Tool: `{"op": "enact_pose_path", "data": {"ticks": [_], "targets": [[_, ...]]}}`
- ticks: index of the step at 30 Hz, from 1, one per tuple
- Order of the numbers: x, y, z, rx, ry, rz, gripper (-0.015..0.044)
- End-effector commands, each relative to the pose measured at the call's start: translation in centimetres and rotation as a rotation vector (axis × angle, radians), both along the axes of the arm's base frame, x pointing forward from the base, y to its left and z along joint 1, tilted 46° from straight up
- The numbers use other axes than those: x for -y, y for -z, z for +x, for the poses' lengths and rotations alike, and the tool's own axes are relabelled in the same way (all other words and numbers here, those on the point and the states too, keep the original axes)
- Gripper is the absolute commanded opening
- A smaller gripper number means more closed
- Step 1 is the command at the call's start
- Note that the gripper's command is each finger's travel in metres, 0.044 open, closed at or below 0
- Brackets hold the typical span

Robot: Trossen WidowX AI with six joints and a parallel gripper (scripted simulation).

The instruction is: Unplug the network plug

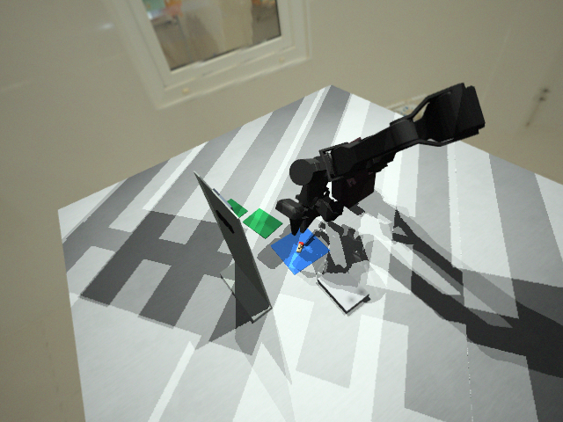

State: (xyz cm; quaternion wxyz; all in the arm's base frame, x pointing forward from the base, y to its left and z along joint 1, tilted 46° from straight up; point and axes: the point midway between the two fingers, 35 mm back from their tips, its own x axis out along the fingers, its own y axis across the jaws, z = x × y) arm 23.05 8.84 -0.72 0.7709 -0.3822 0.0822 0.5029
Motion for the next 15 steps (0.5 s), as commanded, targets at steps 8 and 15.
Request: {"op": "enact_pose_path", "data": {"ticks": [8, 15], "targets": [[0.68, -0.6, 0.39, 0.011, -0.005, -0.006, 0.0156], [1.11, -0.86, 0.49, 0.01, -0.006, -0.008, 0.0156]]}}
